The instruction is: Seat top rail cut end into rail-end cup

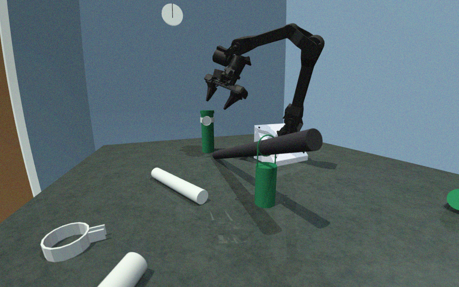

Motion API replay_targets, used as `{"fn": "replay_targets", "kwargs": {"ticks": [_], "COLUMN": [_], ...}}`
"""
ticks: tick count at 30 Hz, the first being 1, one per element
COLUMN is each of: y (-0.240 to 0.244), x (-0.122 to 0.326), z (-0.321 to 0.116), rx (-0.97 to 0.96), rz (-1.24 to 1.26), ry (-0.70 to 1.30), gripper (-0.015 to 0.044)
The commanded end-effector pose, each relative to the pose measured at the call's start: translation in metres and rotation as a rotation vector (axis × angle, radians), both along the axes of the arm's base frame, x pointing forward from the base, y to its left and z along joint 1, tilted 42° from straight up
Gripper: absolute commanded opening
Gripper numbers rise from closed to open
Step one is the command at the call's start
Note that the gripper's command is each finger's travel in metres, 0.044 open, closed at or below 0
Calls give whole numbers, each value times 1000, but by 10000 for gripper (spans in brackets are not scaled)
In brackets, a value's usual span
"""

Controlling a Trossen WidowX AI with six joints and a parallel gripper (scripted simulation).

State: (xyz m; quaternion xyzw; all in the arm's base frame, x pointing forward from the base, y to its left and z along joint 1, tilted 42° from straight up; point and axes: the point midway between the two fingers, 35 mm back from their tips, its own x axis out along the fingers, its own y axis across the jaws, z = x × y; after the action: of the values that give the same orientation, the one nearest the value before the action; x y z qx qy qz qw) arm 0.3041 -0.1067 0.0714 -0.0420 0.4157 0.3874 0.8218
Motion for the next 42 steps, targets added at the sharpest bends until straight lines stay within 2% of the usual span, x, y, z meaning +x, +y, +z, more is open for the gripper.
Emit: {"fn": "replay_targets", "kwargs": {"ticks": [1,17,23,42], "y": [-45,-48,-32,-22], "x": [8,8,5,14], "z": [-56,-59,-78,-95], "rx": [-285,-302,-301,-302], "rz": [408,434,434,434], "ry": [-304,-322,-323,-323], "gripper": [440,440,440,440]}}
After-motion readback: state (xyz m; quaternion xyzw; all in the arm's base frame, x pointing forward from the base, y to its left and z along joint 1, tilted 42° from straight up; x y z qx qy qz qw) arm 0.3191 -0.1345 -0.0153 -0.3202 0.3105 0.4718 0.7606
